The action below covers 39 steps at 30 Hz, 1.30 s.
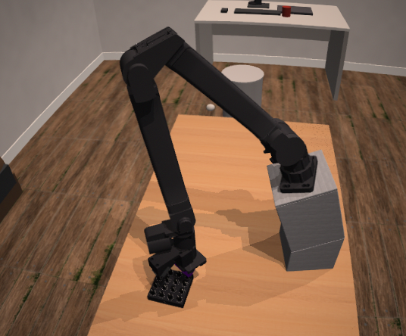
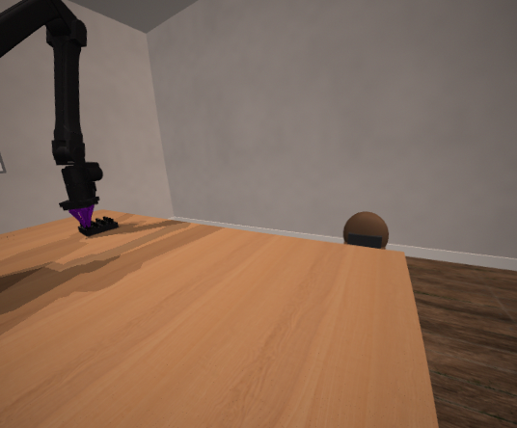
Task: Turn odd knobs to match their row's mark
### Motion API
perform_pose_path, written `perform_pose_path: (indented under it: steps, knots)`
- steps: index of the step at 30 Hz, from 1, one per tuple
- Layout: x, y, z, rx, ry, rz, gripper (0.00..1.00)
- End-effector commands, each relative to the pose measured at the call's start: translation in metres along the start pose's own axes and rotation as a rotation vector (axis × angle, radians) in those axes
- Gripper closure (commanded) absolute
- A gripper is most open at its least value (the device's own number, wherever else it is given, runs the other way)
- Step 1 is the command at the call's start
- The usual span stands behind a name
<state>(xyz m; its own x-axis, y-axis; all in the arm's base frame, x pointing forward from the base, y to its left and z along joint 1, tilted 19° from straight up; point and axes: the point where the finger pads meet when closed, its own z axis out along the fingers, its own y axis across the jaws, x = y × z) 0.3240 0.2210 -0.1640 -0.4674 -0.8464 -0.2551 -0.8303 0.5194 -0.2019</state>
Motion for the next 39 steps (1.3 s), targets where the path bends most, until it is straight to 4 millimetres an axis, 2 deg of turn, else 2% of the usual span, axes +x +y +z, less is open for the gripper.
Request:
perform_pose_path:
  steps: [1,28,39]
  knots:
    - [0.0023,-0.0058,0.0042,0.012,0.006,0.134,0.92]
    - [0.0023,-0.0062,0.0042,0.016,0.002,0.725,0.92]
    - [0.0029,-0.006,0.0042,0.016,0.002,0.876,0.92]
